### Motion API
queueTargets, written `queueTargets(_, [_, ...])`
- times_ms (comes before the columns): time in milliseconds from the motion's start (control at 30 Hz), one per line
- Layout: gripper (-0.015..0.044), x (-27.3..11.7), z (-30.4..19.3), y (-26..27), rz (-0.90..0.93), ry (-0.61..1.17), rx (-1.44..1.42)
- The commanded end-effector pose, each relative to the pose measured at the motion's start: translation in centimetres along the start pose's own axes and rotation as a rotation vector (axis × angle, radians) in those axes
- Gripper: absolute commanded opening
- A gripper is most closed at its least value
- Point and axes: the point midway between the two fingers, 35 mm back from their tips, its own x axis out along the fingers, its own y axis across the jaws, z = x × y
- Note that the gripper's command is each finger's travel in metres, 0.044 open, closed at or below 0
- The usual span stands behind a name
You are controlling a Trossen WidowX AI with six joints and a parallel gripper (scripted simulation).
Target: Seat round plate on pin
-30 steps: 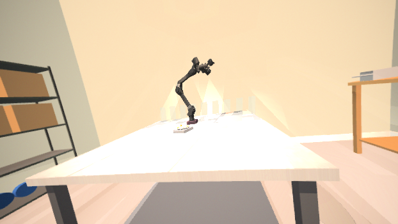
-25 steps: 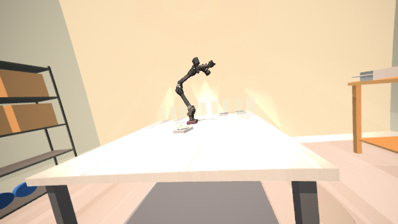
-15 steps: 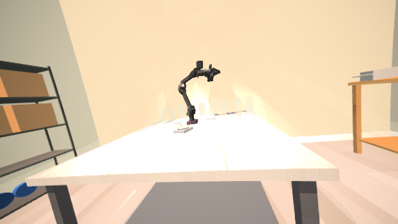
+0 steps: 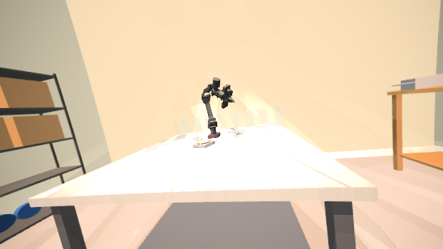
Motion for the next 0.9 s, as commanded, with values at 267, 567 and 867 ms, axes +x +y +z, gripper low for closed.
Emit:
queueTargets(267, [0.0000,-4.0,-16.3,12.6,0.122,0.639,1.201])
queueTargets(567, [0.0000,-10.9,-20.4,23.9,0.012,1.186,2.033])
queueTargets(867, [0.0000,-10.9,-19.9,24.4,0.003,1.216,2.072])
